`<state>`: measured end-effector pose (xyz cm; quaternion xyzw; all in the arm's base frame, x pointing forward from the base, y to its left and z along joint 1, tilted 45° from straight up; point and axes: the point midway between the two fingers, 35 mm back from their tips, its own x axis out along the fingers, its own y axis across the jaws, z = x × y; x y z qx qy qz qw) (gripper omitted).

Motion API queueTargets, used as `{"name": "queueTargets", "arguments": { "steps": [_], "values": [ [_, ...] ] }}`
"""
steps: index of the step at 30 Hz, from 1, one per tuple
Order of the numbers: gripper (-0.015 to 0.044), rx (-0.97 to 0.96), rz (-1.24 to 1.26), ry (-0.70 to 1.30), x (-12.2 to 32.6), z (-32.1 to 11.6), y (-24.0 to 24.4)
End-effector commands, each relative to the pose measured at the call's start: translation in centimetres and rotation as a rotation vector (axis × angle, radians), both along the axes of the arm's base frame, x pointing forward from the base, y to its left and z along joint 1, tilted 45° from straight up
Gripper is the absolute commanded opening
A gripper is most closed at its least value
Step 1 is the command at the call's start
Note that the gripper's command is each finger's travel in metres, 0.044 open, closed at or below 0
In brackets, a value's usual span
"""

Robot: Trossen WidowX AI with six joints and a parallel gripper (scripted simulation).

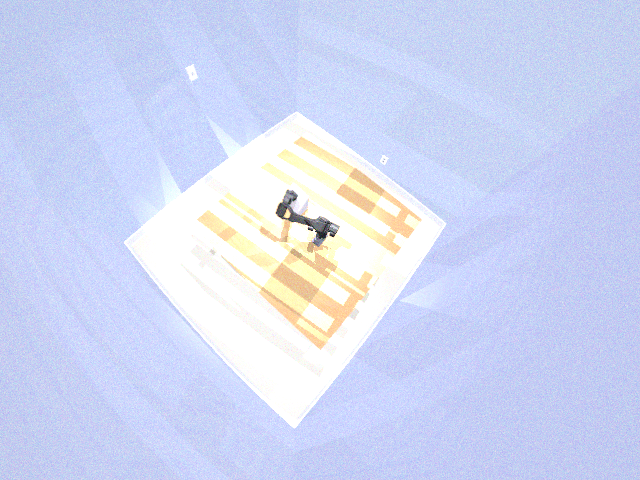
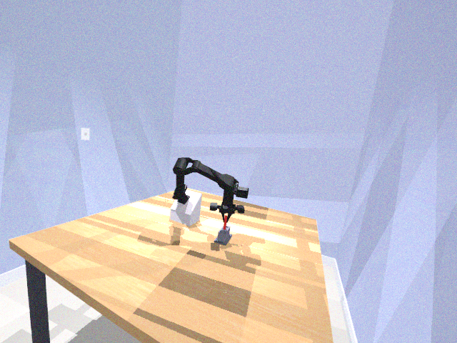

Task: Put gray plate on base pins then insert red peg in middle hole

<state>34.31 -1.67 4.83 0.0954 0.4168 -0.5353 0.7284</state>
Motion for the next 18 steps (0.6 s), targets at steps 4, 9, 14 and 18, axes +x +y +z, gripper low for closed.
{"name": "queueTargets", "arguments": {
  "steps": [4, 9, 14, 18],
  "values": [
    [0.0, 0.0, 0.0, -0.001, 0.03, -0.02, -0.05],
    [0.0, 0.0, 0.0, -0.001, 0.06, -0.1, -0.12],
    [0.0, 0.0, 0.0, -0.001, 0.02, -0.28, -0.06],
    [0.0, 0.001, -0.002, -0.002, 0.04, -0.12, -0.1]
  ]
}}
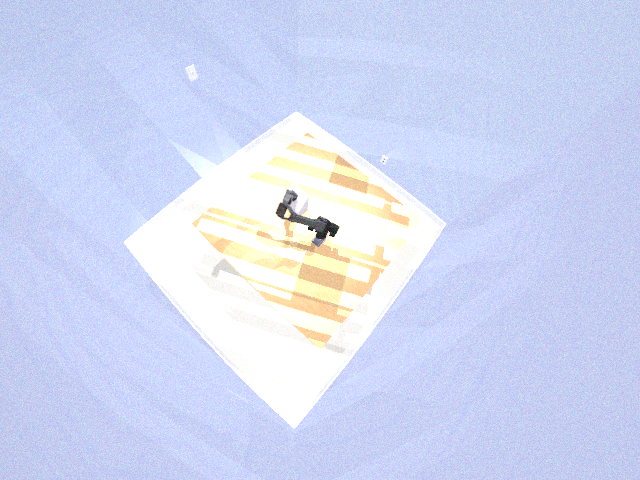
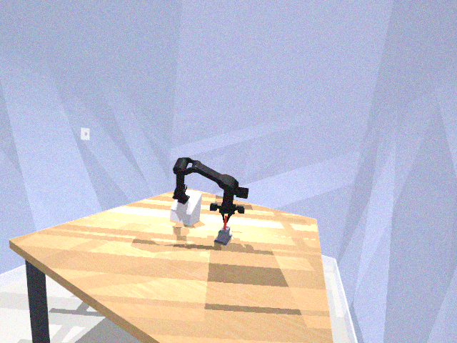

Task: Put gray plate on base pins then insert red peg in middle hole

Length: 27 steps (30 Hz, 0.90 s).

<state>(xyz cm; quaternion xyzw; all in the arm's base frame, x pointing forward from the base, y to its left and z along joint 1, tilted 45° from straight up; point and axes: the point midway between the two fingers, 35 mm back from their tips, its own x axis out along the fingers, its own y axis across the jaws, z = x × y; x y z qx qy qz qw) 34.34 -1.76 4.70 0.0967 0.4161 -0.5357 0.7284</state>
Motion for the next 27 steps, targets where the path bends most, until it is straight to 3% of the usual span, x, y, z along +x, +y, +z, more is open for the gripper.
{"name": "queueTargets", "arguments": {
  "steps": [1, 4, 10, 27],
  "values": [
    [0.0, 0.0, 0.0, 0.0, 0.0, 0.01, 0.0],
    [0.0, 0.0, 0.0, 0.0, 0.0, 0.01, 0.0],
    [0.015, 0.0, 0.0, 0.0, 0.0, 0.01, 0.0],
    [0.015, -0.008, 0.003, 0.004, -0.1, 0.33, 0.39]
  ]
}}
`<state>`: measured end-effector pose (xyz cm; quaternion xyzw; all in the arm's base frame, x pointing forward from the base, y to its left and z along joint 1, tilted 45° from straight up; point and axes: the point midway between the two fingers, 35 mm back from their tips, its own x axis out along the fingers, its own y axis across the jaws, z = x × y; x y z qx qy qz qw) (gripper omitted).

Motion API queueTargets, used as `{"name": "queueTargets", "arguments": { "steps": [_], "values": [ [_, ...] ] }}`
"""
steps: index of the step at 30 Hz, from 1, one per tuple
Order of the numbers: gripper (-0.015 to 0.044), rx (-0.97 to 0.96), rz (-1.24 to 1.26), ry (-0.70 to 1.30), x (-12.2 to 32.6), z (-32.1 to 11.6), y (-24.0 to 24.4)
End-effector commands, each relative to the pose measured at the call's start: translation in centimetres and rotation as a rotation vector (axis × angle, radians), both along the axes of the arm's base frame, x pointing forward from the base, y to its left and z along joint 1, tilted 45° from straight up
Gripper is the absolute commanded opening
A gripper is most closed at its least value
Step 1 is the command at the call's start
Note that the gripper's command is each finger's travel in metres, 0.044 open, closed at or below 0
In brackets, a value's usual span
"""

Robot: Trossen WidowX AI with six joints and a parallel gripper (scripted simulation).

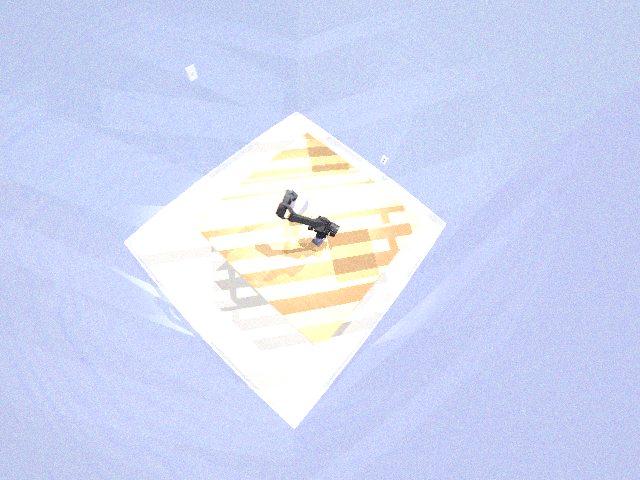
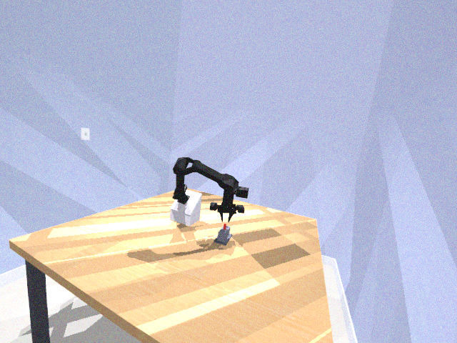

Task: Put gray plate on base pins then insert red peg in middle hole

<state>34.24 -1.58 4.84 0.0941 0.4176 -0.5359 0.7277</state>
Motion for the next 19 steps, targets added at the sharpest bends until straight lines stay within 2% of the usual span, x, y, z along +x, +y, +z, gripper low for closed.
{"name": "queueTargets", "arguments": {
  "steps": [1, 19],
  "values": [
    [0.015, -0.005, 0.002, -0.002, -0.01, 0.23, 0.25],
    [0.015, -0.005, 0.002, -0.001, -0.31, 0.74, 1.03]
  ]
}}
